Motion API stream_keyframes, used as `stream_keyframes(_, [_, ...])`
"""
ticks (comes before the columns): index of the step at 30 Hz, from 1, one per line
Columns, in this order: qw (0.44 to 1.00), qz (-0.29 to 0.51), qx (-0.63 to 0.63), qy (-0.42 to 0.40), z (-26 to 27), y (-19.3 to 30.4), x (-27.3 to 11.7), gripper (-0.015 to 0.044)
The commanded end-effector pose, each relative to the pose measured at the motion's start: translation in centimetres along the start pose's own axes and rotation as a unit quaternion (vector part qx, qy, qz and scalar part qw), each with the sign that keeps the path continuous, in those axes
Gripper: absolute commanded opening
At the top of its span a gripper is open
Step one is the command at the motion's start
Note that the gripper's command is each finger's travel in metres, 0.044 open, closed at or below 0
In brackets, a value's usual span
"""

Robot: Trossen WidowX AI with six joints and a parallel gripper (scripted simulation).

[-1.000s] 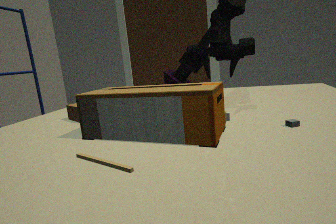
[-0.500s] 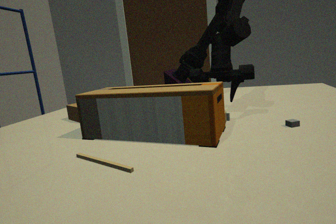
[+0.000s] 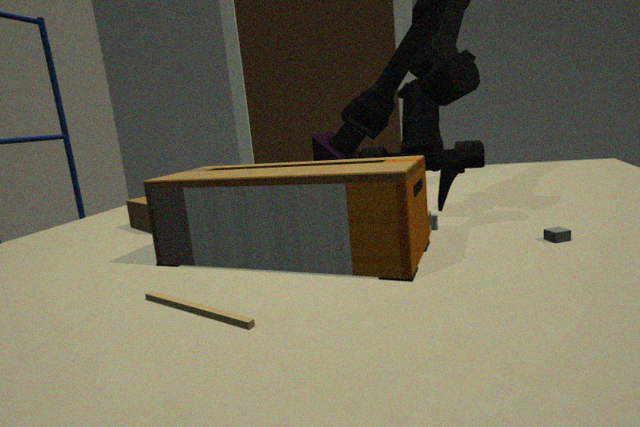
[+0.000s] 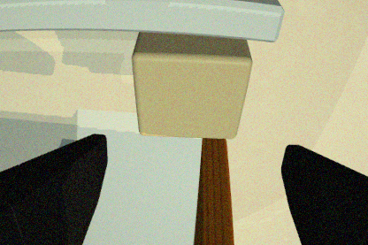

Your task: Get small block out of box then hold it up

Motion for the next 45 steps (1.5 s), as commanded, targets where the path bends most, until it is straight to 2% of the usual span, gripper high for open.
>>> stream_keyframes(1, [1.000, 0.001, 0.002, -0.002, 0.3, -0.3, 0.7, 0.0285])
stream_keyframes(17, [1.000, 0.001, 0.003, -0.001, 0.6, -1.3, 2.8, 0.0285])
stream_keyframes(25, [1.000, 0.001, 0.003, -0.001, 0.6, -1.3, 2.8, 0.0075])
stream_keyframes(28, [1.000, 0.001, 0.003, -0.001, 0.6, -1.3, 2.8, 0.0055])
stream_keyframes(30, [1.000, 0.000, 0.003, 0.000, 0.6, -1.2, 2.6, 0.0002])
stream_keyframes(45, [1.000, 0.000, 0.001, -0.002, -0.1, 1.1, -2.9, 0.0000])
Point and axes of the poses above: the point midway between the two fingers, 35 mm back from their tips, its own x axis out along the fingers, its own z axis across the jaws, y = z × x, the point moved 2 cm from there along -x, back along the fingers, and after that the axes turned 15 degrees about x, right-handed, at the moved point
